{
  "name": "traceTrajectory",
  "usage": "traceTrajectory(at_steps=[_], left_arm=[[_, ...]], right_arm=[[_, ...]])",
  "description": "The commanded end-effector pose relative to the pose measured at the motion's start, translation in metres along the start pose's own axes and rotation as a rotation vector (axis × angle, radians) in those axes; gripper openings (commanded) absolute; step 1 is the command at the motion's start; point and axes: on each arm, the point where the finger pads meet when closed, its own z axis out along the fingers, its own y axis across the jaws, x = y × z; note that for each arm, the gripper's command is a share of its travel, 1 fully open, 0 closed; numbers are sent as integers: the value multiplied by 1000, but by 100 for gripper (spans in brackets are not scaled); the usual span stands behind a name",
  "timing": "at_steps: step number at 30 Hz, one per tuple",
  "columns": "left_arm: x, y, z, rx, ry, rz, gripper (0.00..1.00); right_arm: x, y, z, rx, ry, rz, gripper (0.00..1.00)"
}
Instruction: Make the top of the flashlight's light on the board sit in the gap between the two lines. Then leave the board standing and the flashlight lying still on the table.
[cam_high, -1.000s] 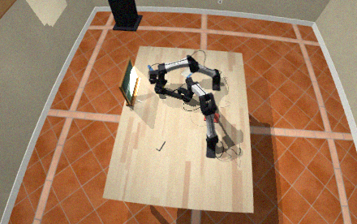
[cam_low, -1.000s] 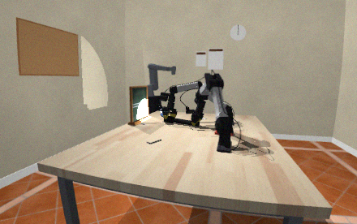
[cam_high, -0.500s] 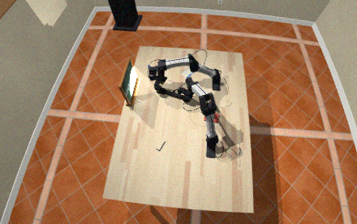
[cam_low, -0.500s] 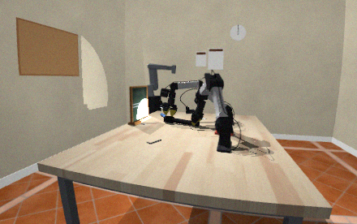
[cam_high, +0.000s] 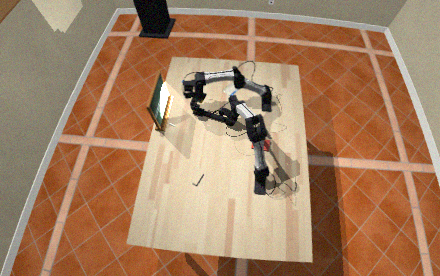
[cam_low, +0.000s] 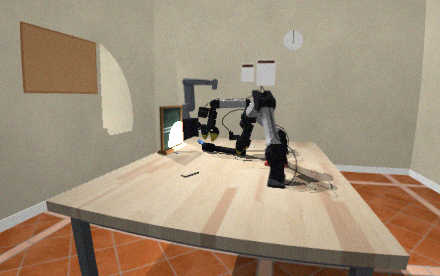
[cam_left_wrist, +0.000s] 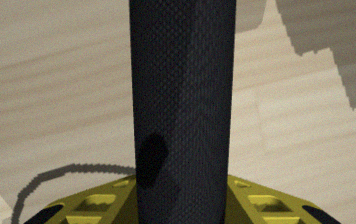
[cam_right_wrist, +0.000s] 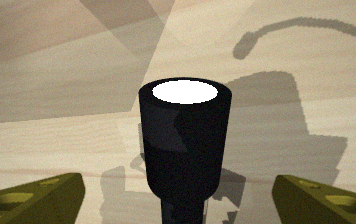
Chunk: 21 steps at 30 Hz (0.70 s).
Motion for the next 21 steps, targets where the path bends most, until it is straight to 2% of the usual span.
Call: traceTrajectory(at_steps=[1,7,17,18,19,21], left_arm=[[-6,-4,-16,28,-39,13,30],[-6,-4,-16,28,-39,13,30],[-6,-4,-16,28,-39,13,30],[-6,-4,-16,28,-39,13,30],[-6,-4,-16,28,-39,13,30],[-6,-4,-16,28,-39,13,30]], right_arm=[[1,-3,7,4,25,2,100],[6,-11,16,18,57,17,100],[2,-7,17,6,37,7,100],[-2,-11,14,-9,29,15,100],[-5,1,-16,-52,-29,-8,100],[-8,3,-16,-90,-37,-17,100]])
